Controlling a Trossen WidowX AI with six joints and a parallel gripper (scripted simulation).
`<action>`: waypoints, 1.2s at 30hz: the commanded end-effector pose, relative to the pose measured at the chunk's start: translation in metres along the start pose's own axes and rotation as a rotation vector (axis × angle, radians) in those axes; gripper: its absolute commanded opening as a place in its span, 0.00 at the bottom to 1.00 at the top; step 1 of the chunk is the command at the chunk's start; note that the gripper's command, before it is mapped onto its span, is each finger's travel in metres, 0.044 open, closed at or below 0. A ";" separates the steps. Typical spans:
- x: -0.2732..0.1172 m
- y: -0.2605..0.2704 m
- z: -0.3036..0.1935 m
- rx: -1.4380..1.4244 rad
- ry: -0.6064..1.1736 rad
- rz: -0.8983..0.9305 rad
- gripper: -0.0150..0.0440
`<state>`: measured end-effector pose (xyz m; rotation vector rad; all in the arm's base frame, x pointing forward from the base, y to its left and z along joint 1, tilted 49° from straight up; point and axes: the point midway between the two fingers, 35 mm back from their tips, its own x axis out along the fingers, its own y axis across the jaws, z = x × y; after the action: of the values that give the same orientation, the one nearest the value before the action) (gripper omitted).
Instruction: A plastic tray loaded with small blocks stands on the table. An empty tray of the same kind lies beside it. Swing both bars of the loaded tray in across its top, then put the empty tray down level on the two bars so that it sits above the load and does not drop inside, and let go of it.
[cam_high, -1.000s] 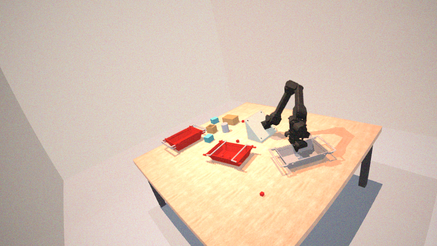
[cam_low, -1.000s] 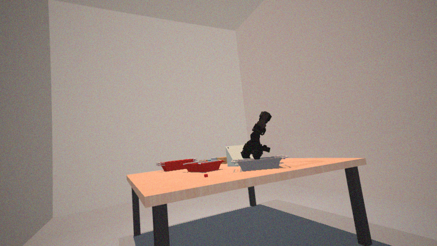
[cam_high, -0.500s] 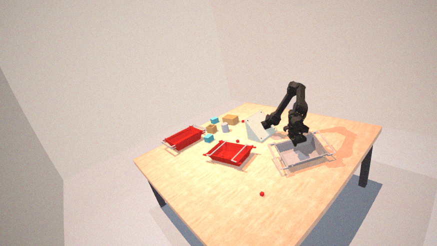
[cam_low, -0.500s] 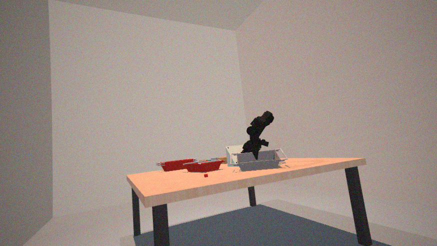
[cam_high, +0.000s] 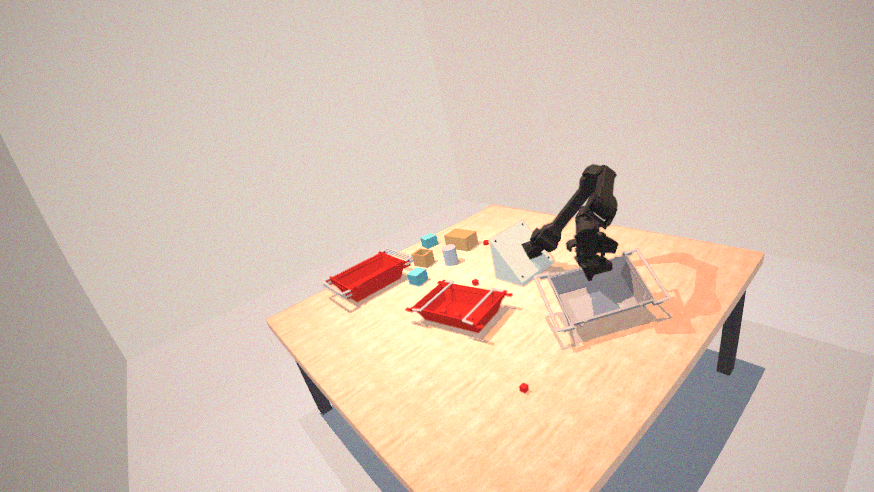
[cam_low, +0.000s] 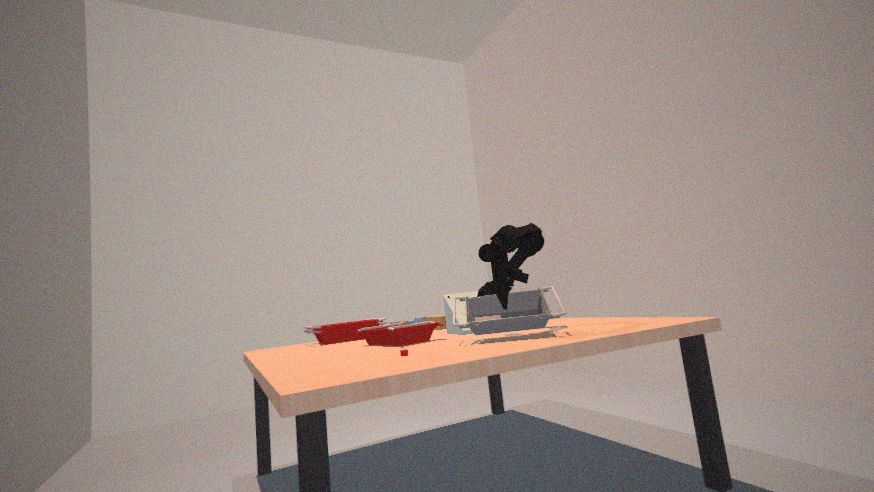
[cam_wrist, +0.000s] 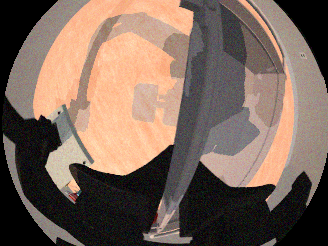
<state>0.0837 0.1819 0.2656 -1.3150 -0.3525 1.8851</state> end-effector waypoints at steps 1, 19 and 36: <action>-0.007 -0.007 0.002 -0.010 0.002 -0.016 0.25; -0.039 -0.031 0.008 -0.009 0.003 -0.015 0.25; -0.039 -0.031 0.008 -0.009 0.003 -0.015 0.25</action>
<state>0.0959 0.1746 0.3107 -1.3170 -0.3530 1.8808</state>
